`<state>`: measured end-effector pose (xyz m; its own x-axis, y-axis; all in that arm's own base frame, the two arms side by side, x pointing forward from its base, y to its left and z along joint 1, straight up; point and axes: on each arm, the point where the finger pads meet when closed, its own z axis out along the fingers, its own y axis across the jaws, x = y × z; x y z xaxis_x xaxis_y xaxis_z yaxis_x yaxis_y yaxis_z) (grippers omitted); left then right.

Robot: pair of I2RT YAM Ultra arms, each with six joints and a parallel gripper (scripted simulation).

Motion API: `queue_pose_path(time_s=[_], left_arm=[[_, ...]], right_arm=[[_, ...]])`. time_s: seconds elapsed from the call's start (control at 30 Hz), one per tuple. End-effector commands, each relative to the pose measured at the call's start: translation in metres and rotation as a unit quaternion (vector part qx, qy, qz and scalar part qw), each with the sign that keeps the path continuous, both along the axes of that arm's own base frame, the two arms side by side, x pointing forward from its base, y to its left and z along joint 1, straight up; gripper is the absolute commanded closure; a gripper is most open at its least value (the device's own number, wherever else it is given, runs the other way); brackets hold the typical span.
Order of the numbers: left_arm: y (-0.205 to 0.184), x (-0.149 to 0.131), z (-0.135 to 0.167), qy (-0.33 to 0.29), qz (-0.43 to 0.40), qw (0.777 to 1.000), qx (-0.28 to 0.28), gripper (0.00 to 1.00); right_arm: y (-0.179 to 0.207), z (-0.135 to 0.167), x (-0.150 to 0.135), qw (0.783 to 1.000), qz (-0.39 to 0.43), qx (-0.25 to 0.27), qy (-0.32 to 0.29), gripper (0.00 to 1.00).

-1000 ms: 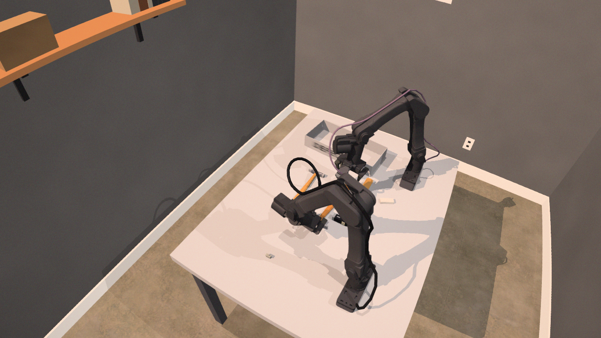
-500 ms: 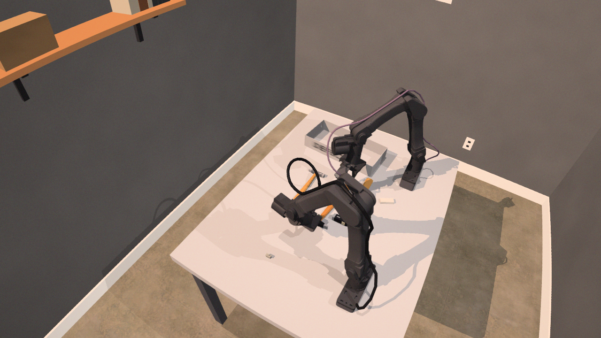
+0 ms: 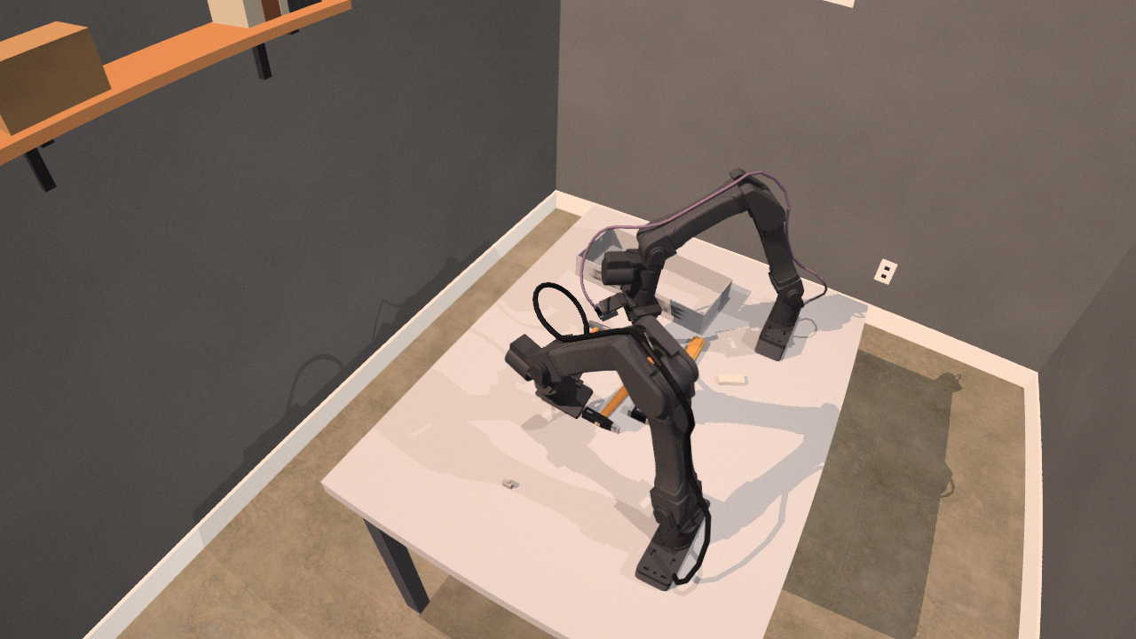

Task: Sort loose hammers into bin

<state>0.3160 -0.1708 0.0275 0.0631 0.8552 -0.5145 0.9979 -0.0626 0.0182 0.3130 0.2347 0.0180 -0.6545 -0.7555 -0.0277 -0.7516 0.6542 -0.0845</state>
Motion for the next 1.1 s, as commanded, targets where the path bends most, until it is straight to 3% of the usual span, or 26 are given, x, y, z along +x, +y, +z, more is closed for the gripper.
queue_pose_path(time_s=[0.0, 0.2, 0.6, 0.83, 1.07], left_arm=[[0.002, 0.01, -0.003, 0.031, 0.021, 0.997, 0.062, 0.54], [0.001, 0.023, -0.005, 0.036, 0.033, 0.992, 0.113, 0.54], [-0.018, 0.068, -0.004, 0.012, 0.061, 0.965, 0.253, 0.54], [-0.031, 0.079, -0.004, -0.003, 0.056, 0.96, 0.275, 0.54], [-0.049, 0.082, -0.013, -0.004, 0.04, 0.964, 0.264, 0.54]], right_arm=[[0.001, 0.003, 0.025, 0.992, -0.123, 0.003, -0.02, 0.63], [0.002, -0.002, 0.036, 0.978, -0.209, 0.014, -0.013, 0.63], [0.002, -0.02, 0.058, 0.912, -0.406, 0.034, 0.034, 0.63], [0.002, -0.022, 0.067, 0.911, -0.409, 0.038, 0.027, 0.63], [0.002, -0.022, 0.067, 0.912, -0.408, 0.038, 0.026, 0.63]])
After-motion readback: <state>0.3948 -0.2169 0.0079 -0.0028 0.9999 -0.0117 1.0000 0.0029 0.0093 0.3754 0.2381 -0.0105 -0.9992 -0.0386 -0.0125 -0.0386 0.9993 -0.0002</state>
